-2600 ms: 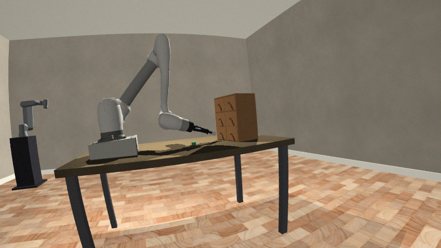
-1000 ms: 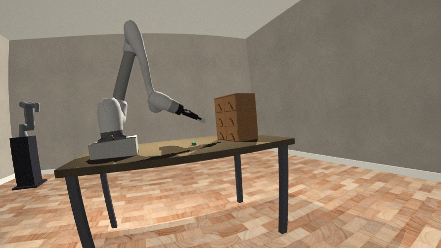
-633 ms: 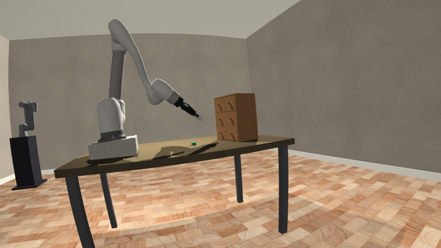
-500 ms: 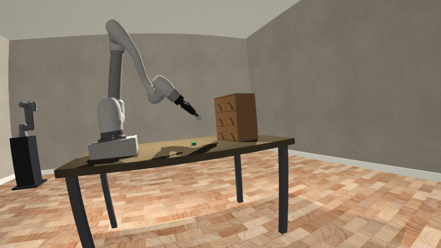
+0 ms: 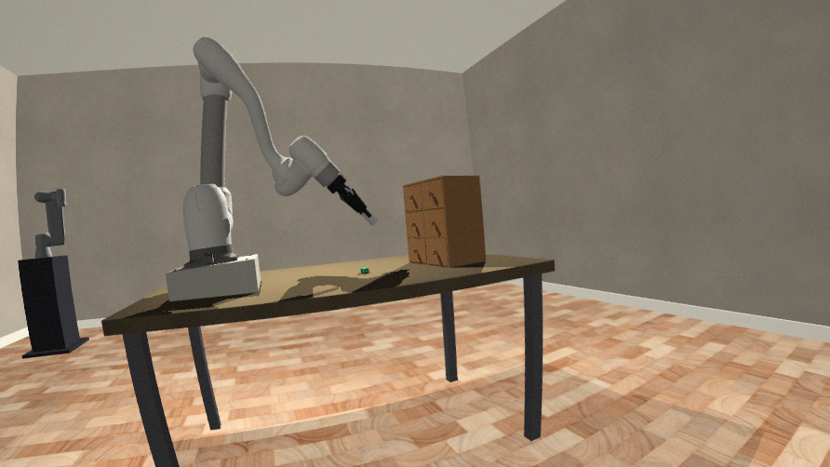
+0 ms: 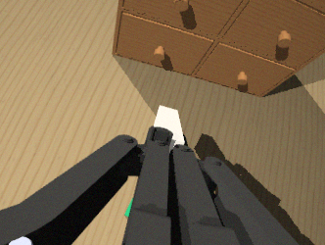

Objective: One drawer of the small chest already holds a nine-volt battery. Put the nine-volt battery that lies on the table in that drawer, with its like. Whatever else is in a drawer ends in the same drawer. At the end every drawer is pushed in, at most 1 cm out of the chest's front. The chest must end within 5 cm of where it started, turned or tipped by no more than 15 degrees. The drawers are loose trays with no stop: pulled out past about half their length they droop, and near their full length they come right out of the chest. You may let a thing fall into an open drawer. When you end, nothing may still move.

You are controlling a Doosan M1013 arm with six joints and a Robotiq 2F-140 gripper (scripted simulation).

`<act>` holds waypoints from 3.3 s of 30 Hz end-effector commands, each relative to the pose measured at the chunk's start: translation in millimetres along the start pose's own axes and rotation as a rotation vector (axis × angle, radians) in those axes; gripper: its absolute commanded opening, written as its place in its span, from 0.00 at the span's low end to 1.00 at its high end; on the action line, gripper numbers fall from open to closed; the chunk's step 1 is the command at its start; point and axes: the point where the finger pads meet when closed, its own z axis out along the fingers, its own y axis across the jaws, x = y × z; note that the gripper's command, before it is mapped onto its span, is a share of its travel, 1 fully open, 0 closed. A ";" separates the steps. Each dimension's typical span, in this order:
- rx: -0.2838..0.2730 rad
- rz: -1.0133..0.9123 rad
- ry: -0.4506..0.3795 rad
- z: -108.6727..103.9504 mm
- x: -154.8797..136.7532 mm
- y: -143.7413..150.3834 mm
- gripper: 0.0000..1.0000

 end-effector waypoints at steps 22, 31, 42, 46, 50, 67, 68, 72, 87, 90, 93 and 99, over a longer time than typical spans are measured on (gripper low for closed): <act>0.073 -0.023 -0.686 -74.0 -5.9 7.3 0.00; 0.072 -0.025 -0.720 -78.0 -6.2 7.7 0.00; 0.072 -0.025 -0.720 -78.0 -6.2 7.7 0.00; 0.072 -0.025 -0.720 -76.7 3.1 37.4 0.00; 0.072 -0.025 -0.720 -77.1 16.8 95.1 0.00; 0.073 -0.024 -0.693 -78.3 25.9 155.2 0.00; 0.073 -0.023 -0.683 -77.1 26.0 155.1 0.00; 0.073 -0.021 -0.618 -69.6 26.6 154.6 0.00; 0.076 -0.005 -0.192 -19.9 30.8 150.5 0.00; 0.076 -0.002 -0.119 -11.3 31.6 149.6 0.00; 0.076 -0.001 -0.098 -8.9 31.8 149.5 0.00; 0.077 0.002 0.001 2.6 32.7 148.5 0.00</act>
